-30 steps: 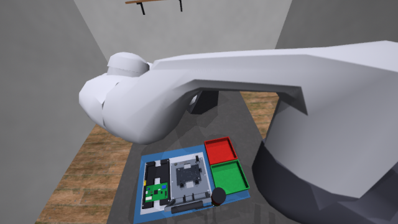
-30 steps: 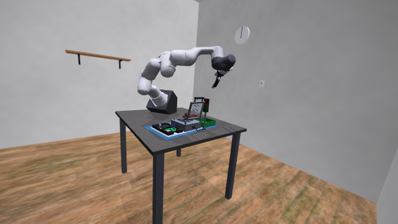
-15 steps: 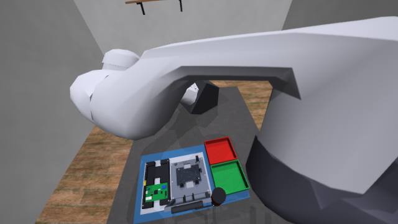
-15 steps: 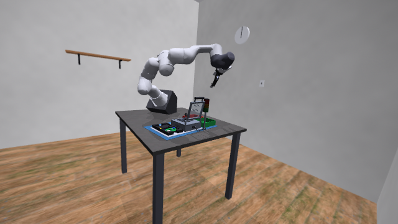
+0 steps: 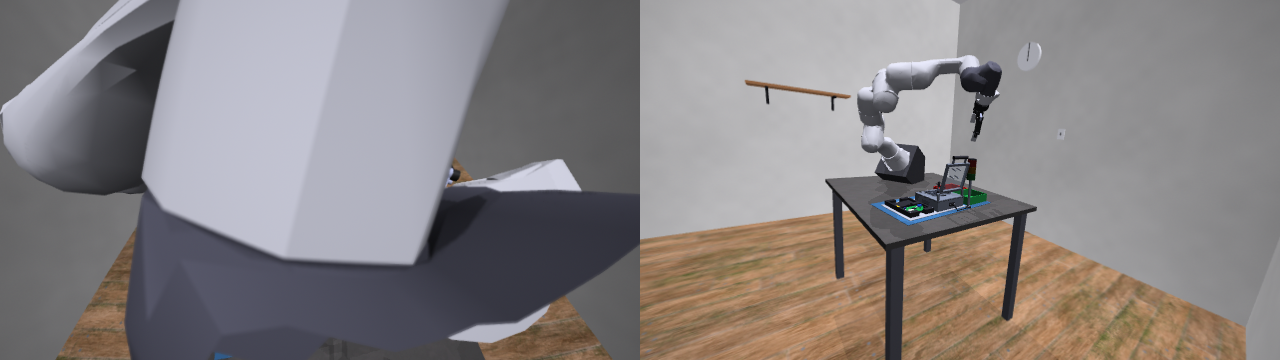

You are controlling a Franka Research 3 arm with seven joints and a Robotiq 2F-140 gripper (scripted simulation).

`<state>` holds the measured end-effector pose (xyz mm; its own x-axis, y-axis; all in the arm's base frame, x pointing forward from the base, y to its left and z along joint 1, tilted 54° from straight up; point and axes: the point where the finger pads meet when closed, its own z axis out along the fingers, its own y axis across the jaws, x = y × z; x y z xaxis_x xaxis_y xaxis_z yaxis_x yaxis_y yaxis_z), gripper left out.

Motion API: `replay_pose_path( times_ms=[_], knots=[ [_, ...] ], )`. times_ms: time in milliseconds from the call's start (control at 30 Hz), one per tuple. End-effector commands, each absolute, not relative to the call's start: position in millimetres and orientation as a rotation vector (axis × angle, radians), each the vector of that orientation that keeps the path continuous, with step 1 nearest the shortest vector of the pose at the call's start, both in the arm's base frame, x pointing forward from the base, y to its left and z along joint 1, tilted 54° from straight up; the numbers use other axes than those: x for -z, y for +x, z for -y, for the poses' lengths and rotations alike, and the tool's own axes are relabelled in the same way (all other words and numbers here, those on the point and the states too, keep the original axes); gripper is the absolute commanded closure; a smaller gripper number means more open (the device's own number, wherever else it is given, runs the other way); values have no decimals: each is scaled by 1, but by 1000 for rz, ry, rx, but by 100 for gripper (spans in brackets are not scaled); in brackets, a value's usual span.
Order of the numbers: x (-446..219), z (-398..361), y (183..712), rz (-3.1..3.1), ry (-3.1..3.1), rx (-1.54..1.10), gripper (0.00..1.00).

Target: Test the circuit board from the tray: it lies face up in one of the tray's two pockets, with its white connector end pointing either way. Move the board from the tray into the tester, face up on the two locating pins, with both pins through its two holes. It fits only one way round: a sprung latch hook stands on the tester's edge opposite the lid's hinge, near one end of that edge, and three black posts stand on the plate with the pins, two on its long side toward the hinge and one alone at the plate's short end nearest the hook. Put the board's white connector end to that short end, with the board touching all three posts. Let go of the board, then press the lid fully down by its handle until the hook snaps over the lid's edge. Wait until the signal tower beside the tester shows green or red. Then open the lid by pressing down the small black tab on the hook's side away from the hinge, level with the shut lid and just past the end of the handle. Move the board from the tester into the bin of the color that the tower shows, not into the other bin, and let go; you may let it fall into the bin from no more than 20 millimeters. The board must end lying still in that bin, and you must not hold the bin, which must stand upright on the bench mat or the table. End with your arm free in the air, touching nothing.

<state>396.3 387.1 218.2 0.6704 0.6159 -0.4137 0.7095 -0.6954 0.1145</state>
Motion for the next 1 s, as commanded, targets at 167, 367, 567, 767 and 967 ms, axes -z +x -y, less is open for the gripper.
replay_pose_path(
  times_ms=[167,367,567,767,967],
  knots=[
    [-269,-331,410,-1341,2383,434,0],
    [-299,-301,414,-1411,2275,396,0],
    [-337,-259,417,-1488,2126,358,0],
    [-371,-221,418,-1540,1993,338,0],
    [-393,-195,417,-1567,1902,331,0]
  ],
)
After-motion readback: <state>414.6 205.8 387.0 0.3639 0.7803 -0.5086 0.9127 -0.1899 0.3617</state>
